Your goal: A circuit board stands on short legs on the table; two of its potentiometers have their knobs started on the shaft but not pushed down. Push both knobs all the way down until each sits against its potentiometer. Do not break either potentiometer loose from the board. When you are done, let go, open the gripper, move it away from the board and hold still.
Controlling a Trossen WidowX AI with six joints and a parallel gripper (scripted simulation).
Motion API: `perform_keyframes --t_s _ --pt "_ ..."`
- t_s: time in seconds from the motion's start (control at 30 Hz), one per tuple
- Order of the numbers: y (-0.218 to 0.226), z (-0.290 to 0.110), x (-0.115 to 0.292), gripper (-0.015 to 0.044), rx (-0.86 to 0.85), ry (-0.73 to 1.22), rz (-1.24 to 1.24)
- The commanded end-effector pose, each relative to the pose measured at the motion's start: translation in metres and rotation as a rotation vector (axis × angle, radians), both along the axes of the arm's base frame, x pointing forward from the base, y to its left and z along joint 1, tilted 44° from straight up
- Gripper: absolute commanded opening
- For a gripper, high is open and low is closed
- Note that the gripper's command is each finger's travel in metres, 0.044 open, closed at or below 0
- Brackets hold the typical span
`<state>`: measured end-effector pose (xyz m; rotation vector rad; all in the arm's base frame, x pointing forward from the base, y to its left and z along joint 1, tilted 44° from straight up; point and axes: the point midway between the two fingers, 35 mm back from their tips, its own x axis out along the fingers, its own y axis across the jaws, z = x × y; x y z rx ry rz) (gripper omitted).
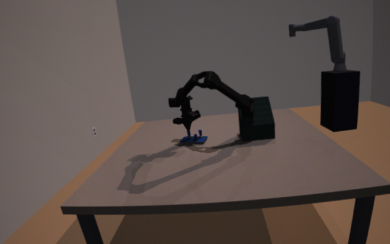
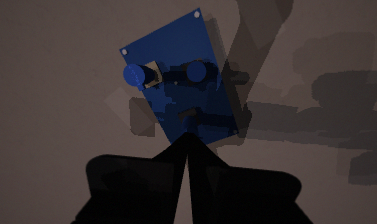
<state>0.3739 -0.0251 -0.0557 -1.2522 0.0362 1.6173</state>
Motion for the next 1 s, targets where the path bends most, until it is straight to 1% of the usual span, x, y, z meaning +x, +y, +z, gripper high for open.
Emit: perform_keyframes --t_s 0.0,0.5,0.8,0.87,0.97 --pt "0.005 -0.002 0.001 0.0000 0.003 -0.003 0.014" --pt "-0.011 0.014 -0.001 0.0000 0.002 -0.003 0.014" --pt "-0.008 0.011 -0.002 0.0236 0.006 -0.001 0.009" --pt "-0.010 0.015 -0.017 0.0289 0.004 0.000 0.009" --pt "-0.011 0.022 -0.052 0.0368 0.001 0.002 0.009"
